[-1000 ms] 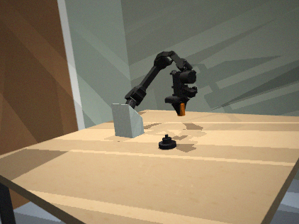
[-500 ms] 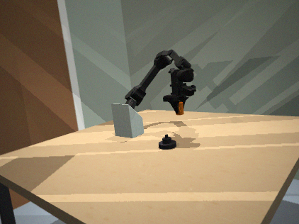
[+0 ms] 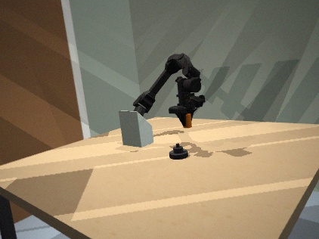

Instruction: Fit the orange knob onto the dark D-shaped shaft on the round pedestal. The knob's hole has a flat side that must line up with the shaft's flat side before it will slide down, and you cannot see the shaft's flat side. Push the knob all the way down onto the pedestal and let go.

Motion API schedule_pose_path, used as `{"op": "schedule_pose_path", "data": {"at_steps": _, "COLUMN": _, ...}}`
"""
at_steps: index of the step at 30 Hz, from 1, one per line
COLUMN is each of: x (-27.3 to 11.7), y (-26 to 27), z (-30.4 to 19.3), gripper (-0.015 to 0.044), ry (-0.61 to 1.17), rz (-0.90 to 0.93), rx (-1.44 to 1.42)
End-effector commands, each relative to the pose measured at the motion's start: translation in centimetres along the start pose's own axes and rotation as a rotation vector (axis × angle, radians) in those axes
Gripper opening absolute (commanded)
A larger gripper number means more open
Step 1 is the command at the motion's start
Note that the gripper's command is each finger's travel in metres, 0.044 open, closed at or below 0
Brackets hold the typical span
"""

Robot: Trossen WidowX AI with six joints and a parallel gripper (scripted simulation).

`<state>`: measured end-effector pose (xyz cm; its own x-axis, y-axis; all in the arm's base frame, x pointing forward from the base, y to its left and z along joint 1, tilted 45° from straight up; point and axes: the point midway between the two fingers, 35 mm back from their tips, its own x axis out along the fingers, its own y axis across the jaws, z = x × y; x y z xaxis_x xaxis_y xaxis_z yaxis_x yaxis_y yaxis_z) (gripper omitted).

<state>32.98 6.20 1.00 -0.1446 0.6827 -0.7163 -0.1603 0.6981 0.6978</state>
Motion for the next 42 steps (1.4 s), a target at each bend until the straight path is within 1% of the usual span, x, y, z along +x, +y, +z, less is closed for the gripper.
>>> {"op": "schedule_pose_path", "data": {"at_steps": 1, "x": 0.1, "y": -1.4, "z": 0.2, "gripper": 0.0000, "ry": -0.009, "rz": -0.006, "rx": -0.003}}
{"op": "schedule_pose_path", "data": {"at_steps": 23, "x": 2.8, "y": -8.0, "z": -0.5, "gripper": 0.0000, "ry": -0.008, "rz": -0.004, "rx": -0.012}}
{"op": "schedule_pose_path", "data": {"at_steps": 28, "x": 3.3, "y": -8.2, "z": -0.5, "gripper": 0.0000, "ry": -0.008, "rz": -0.004, "rx": -0.013}}
{"op": "schedule_pose_path", "data": {"at_steps": 35, "x": 5.5, "y": -8.2, "z": -0.5, "gripper": 0.0000, "ry": -0.008, "rz": -0.003, "rx": -0.013}}
{"op": "schedule_pose_path", "data": {"at_steps": 42, "x": 5.0, "y": -8.3, "z": -0.4, "gripper": 0.0000, "ry": -0.008, "rz": -0.003, "rx": -0.019}}
